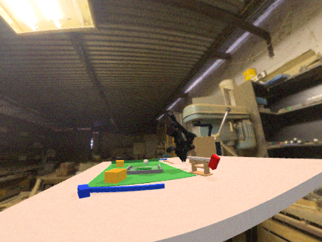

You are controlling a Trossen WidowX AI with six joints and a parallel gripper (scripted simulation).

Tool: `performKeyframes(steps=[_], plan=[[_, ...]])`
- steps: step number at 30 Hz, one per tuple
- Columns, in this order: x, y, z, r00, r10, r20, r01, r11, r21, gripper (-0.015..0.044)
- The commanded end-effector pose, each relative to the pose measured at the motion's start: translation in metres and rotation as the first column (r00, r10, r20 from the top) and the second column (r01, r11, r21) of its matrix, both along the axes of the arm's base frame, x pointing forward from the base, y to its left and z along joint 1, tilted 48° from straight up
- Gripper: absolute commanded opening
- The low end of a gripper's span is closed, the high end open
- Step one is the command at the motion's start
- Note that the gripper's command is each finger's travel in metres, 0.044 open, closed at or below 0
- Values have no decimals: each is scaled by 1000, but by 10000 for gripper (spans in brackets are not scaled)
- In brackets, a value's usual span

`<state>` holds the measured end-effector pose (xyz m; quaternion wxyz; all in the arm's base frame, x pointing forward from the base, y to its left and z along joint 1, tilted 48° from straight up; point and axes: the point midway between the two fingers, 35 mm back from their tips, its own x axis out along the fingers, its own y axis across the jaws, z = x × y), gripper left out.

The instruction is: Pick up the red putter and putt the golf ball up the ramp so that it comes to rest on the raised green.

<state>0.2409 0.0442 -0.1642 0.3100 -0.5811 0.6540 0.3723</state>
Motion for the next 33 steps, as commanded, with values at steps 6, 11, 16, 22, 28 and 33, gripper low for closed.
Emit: performKeyframes(steps=[6, 11, 16, 22, 28, 33], plan=[[9, 54, 45, 1000, 3, 11, -3, 1000, 27, 0], [9, 55, 49, 1000, 10, 13, -10, 1000, 18, 0], [21, 42, 71, 993, -83, 87, 83, 997, 8, 0], [35, 21, 102, 959, -209, 190, 213, 977, 3, 0], [43, -3, 134, 899, -328, 291, 340, 940, 9, 0], [47, -24, 159, 829, -417, 373, 441, 897, 23, 0]])
